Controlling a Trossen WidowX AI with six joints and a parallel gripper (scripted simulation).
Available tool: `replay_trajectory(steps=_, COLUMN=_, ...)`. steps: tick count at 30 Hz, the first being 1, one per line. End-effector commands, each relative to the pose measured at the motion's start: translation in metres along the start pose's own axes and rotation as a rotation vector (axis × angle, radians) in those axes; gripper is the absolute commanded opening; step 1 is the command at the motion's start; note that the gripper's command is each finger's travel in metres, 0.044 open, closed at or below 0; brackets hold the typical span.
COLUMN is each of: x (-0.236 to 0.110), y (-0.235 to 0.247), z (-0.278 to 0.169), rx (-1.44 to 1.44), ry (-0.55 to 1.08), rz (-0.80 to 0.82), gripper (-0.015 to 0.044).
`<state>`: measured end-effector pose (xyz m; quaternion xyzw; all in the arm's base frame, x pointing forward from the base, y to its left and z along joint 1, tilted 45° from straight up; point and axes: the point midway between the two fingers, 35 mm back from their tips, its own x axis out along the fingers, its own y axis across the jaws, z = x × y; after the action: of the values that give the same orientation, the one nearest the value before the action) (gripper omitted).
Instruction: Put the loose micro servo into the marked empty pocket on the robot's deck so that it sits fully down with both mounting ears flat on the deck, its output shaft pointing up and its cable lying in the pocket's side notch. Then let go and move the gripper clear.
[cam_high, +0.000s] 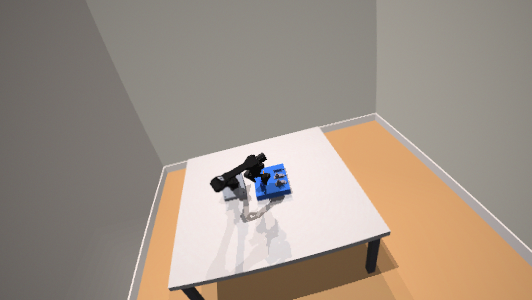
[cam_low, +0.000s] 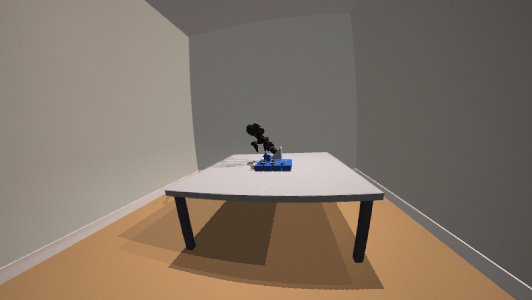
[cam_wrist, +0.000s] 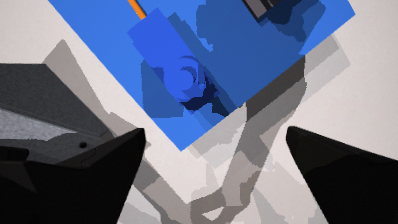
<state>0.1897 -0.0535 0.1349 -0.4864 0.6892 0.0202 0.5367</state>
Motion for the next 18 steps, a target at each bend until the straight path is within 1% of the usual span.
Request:
replay_trajectory(steps=1, x=-0.002, y=0.005, z=0.016, rx=-0.142, ry=0.020, rz=0.023, gripper=0.0440)
replay_trajectory(steps=15, x=-0.001, y=0.031, z=0.058, rx=-0.575, ry=0.114, rz=0.087, gripper=0.0440)
replay_trajectory(steps=18, x=-0.001, y=0.034, z=0.062, rx=-0.617, ry=0.124, rz=0.093, gripper=0.0440)
